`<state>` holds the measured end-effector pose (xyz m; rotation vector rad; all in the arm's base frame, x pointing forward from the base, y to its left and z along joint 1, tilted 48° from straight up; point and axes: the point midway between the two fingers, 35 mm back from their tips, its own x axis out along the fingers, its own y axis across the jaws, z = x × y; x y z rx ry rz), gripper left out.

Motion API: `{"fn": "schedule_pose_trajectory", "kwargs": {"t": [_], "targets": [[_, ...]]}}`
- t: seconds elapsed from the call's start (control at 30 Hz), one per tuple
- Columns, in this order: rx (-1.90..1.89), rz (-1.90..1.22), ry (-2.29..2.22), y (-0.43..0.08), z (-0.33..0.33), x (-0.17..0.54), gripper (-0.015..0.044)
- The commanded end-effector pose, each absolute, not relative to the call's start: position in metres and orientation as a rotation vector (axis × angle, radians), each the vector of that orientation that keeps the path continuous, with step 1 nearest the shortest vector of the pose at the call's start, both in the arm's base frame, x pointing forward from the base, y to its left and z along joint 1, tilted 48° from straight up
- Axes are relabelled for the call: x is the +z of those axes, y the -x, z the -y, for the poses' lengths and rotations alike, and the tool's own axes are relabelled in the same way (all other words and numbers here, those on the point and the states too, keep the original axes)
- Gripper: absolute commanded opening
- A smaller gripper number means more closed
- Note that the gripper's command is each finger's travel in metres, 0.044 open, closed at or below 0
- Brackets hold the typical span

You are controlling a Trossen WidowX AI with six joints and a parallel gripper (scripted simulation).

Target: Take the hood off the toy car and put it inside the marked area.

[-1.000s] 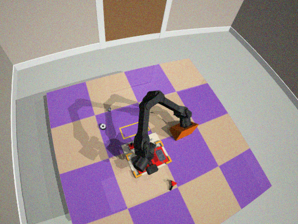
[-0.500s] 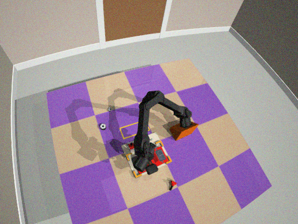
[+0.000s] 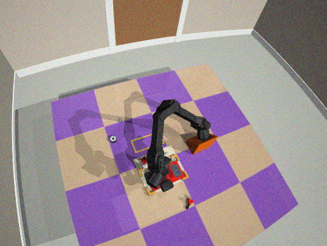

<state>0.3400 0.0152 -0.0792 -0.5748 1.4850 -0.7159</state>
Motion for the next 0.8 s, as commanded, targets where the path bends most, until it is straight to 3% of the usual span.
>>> {"fn": "schedule_pose_trajectory", "kwargs": {"t": [0.0,0.77], "targets": [[-0.715,-1.482,0.57,-0.341,-0.019,-0.077,0.0],[-0.714,-1.483,0.57,-0.342,-0.03,-0.067,0.0]]}}
